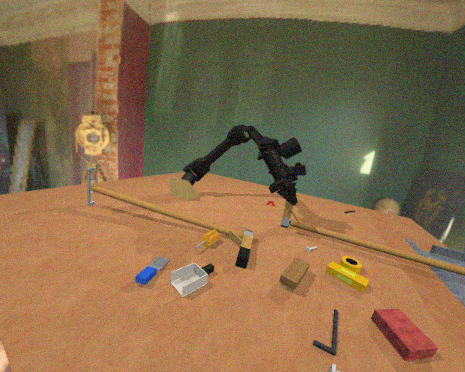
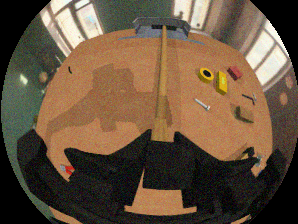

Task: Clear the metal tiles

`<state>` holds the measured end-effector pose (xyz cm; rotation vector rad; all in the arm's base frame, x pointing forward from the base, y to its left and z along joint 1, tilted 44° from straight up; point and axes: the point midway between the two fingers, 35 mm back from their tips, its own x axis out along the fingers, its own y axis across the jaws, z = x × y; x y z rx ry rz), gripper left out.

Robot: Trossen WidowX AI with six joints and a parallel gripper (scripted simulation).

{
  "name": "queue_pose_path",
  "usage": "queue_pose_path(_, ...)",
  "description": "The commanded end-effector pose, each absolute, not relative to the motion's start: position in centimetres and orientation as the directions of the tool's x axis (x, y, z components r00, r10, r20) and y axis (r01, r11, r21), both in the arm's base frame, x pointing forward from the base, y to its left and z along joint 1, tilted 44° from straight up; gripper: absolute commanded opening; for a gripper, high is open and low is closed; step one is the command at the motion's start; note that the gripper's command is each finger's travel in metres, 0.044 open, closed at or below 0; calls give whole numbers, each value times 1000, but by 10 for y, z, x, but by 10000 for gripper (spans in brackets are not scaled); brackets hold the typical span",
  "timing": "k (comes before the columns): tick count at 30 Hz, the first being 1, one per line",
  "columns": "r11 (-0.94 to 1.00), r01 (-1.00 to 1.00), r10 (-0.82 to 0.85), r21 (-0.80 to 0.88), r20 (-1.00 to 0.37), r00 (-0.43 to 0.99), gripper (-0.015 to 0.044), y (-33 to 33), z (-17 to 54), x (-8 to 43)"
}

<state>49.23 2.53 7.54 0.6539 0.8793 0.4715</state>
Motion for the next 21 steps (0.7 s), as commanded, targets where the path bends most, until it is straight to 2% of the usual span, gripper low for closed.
queue_pose_path(1, 716, -127, 618, 687, -537, 574, 0, 20, 85, 488)
queue_pose_path(21, 716, -124, 616, 687, -538, 575, 0, 14, 86, 457)
